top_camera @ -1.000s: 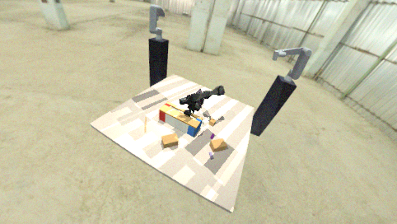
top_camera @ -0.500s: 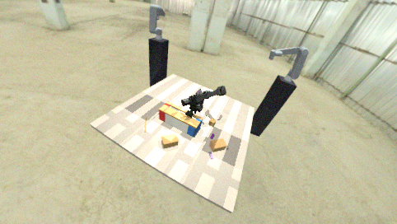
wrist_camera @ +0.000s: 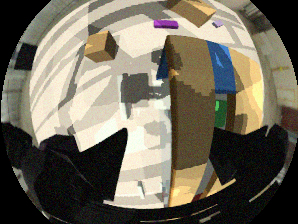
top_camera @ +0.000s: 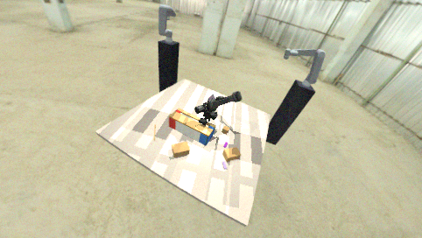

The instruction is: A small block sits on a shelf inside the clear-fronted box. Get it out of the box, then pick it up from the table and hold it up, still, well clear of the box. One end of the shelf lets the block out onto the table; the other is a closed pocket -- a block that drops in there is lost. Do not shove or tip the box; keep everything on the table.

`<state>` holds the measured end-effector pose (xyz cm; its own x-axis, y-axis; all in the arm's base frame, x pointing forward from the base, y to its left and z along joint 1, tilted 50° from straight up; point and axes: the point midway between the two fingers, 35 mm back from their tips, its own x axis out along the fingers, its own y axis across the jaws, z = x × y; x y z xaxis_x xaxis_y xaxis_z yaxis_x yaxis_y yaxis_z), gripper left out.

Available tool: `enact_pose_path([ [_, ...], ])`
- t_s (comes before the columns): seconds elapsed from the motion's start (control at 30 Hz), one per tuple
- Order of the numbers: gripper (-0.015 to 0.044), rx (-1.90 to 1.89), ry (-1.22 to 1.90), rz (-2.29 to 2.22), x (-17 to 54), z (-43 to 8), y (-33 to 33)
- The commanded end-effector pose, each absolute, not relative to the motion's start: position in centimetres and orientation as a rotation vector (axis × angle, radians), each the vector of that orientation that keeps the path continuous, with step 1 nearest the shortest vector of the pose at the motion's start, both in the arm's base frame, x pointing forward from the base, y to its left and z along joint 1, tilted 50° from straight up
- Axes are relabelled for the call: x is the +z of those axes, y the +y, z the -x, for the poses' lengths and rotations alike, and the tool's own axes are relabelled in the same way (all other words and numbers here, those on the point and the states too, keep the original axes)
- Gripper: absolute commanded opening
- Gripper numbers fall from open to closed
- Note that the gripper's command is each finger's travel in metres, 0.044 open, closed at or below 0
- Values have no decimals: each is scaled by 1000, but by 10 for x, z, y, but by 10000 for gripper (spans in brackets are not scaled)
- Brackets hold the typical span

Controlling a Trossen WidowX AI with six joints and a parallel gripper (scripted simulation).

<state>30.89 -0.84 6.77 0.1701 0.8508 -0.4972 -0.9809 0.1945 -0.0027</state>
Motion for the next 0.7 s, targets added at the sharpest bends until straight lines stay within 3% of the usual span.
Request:
enact_pose_path([
  [0.0, 400, 1346, 407, 369, 73, -312, -1],
  [0.67, 400, 1346, 406, 369, 81, -314, 6],
])
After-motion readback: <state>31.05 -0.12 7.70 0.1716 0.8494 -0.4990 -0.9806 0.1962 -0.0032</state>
